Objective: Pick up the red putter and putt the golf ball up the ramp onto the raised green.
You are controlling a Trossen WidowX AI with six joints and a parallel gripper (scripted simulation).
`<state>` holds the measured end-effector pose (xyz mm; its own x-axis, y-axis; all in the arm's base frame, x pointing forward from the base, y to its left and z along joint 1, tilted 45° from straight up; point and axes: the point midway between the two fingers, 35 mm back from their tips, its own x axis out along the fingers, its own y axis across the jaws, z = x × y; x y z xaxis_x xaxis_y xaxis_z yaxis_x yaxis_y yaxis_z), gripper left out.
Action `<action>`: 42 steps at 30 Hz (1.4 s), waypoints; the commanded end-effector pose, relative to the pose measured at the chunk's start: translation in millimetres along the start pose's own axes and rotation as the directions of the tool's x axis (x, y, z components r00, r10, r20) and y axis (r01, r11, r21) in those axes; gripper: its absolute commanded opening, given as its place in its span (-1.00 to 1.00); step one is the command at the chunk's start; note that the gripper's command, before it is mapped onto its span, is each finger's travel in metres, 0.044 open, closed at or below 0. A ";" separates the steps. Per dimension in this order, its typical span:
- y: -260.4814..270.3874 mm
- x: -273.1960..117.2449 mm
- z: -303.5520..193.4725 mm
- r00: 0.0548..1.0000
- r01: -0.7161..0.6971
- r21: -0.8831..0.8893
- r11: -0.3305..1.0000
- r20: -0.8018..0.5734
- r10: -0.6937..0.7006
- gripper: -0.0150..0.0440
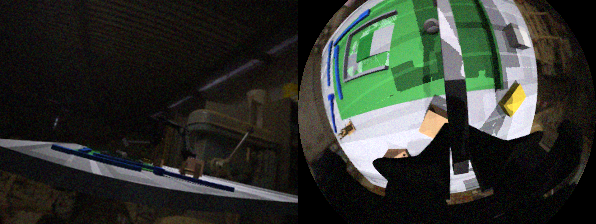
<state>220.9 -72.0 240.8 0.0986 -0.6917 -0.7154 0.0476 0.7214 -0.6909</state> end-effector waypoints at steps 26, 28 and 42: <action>-5.9 50.4 -3.1 0.998 0.024 0.108 0.994 -0.057 -0.018 -0.49; -6.0 53.6 -3.3 0.998 0.024 0.108 0.994 -0.057 -0.018 -0.49; -6.2 63.3 -4.7 0.998 0.027 0.107 0.994 -0.066 -0.020 -0.49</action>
<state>221.9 -121.0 199.0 0.0307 -0.7066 -0.7070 0.1545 0.7022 -0.6950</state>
